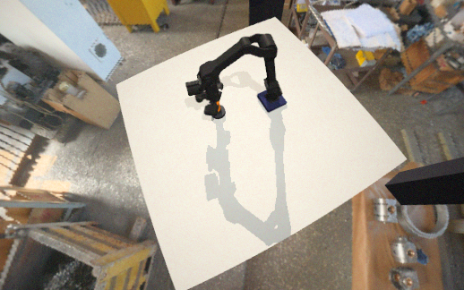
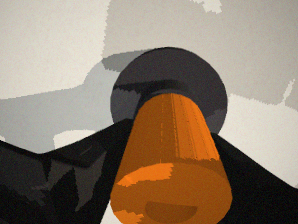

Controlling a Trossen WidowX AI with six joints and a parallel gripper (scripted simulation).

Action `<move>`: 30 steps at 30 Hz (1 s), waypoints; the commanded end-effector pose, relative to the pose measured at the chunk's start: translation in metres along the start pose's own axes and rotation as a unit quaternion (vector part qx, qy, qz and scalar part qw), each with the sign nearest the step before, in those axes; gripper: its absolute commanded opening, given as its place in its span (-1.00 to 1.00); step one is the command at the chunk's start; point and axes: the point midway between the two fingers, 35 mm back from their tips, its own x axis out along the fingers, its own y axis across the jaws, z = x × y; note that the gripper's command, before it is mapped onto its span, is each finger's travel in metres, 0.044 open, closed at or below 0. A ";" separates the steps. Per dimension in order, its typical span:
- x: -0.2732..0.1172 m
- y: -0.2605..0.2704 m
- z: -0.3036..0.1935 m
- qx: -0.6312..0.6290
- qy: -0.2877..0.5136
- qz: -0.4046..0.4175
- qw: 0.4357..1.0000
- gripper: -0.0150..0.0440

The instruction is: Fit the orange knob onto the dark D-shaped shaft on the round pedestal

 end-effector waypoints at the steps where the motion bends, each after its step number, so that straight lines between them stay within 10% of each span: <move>1: 0.001 -0.001 -0.002 -0.012 0.004 -0.003 1.000 -0.49; 21: 0.000 0.000 0.000 0.024 0.000 0.000 1.000 -0.49; 30: 0.000 0.000 0.000 0.024 0.000 0.000 1.000 0.31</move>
